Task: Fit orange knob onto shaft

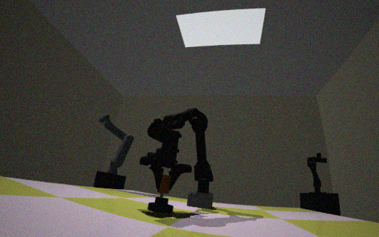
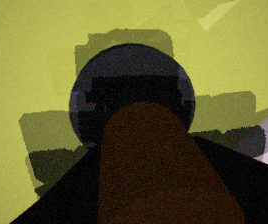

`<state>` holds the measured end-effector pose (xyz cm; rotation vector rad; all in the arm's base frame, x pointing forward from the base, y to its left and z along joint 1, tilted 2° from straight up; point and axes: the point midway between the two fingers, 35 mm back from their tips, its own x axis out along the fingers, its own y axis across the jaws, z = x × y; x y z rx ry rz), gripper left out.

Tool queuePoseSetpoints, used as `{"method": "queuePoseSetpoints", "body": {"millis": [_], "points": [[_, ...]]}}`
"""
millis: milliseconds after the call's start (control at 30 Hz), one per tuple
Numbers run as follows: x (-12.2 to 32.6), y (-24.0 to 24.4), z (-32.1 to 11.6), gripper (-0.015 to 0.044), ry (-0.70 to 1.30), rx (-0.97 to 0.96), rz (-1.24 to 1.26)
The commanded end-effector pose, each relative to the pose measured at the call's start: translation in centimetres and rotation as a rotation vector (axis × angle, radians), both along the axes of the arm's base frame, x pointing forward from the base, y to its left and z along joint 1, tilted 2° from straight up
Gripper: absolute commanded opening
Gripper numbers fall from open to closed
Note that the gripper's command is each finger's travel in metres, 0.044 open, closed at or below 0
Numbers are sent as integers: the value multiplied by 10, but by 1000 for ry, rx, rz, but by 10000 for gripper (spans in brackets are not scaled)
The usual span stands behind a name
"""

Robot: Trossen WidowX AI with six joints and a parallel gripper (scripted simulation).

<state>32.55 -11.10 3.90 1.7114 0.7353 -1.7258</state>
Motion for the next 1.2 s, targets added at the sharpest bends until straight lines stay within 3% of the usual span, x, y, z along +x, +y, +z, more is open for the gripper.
{"method": "queuePoseSetpoints", "body": {"millis": [0,1167], "points": [[1,-1,0,0,-3,-4,6],[2,-1,2,0,-6,-4,-96]]}}
